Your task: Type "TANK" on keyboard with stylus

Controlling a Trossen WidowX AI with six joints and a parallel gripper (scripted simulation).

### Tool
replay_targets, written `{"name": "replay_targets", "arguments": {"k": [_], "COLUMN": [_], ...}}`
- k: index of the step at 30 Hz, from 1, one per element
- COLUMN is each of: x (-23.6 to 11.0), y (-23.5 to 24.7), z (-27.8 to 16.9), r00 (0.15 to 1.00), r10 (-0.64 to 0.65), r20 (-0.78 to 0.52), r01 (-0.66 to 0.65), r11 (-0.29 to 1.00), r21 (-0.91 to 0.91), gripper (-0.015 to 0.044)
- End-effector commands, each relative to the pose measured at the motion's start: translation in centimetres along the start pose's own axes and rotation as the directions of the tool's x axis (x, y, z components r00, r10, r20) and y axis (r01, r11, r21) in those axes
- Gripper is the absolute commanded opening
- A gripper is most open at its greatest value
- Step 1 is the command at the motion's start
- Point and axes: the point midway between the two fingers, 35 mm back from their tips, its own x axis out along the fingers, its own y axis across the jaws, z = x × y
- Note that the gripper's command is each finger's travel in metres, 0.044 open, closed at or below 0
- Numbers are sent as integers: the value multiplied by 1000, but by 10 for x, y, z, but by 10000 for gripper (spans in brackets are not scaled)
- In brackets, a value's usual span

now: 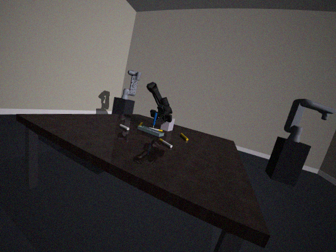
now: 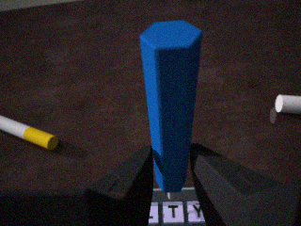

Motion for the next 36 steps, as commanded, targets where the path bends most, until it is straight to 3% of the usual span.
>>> {"name": "replay_targets", "arguments": {"k": [1, 9, 11, 26, 36], "x": [-4, -2, -2, -5, 3], "y": [-1, 0, 2, 55, 58], "z": [7, 3, 4, 8, -4], "r00": [1000, 1000, 1000, 1000, 1000], "r10": [-4, 0, 0, -3, -3], "r20": [4, 3, 2, 7, 7], "r01": [4, 0, 0, 3, 3], "r11": [1000, 1000, 1000, 1000, 1000], "r21": [6, 2, 2, 10, 10], "gripper": [81, 44, 0, 0, 0]}}
